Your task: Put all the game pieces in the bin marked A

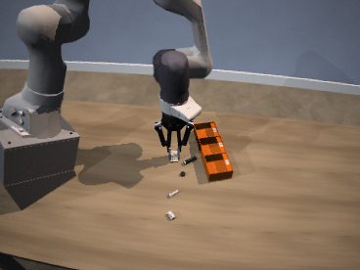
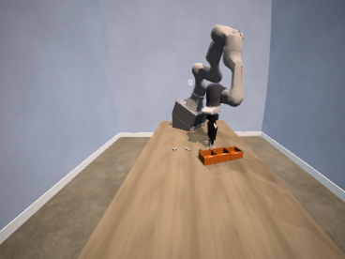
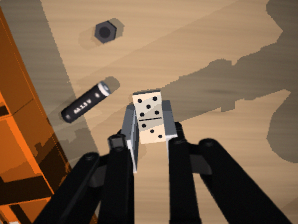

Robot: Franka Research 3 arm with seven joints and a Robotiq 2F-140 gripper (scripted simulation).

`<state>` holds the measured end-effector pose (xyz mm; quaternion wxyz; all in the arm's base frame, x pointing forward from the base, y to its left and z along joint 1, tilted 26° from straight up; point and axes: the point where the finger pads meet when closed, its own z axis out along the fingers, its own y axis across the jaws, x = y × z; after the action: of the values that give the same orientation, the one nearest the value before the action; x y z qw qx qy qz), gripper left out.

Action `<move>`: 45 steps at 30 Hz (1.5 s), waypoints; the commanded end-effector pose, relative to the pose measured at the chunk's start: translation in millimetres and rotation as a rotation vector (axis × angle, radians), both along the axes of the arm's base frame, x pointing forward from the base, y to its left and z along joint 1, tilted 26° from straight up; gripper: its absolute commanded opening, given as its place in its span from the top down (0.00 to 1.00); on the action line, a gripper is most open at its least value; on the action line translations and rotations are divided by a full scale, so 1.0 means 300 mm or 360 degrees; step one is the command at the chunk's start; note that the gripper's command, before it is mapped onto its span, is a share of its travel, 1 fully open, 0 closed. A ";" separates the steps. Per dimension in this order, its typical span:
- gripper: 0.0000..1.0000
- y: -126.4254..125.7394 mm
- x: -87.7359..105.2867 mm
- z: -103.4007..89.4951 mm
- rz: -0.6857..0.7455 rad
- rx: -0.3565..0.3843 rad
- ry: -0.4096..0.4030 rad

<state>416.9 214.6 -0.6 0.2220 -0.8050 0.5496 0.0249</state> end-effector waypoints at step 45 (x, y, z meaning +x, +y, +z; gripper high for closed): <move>0.87 -0.059 -0.035 0.137 0.0037 -0.0010 -0.0026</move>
<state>409.3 196.0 32.0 0.2268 -0.8229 0.5211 0.0019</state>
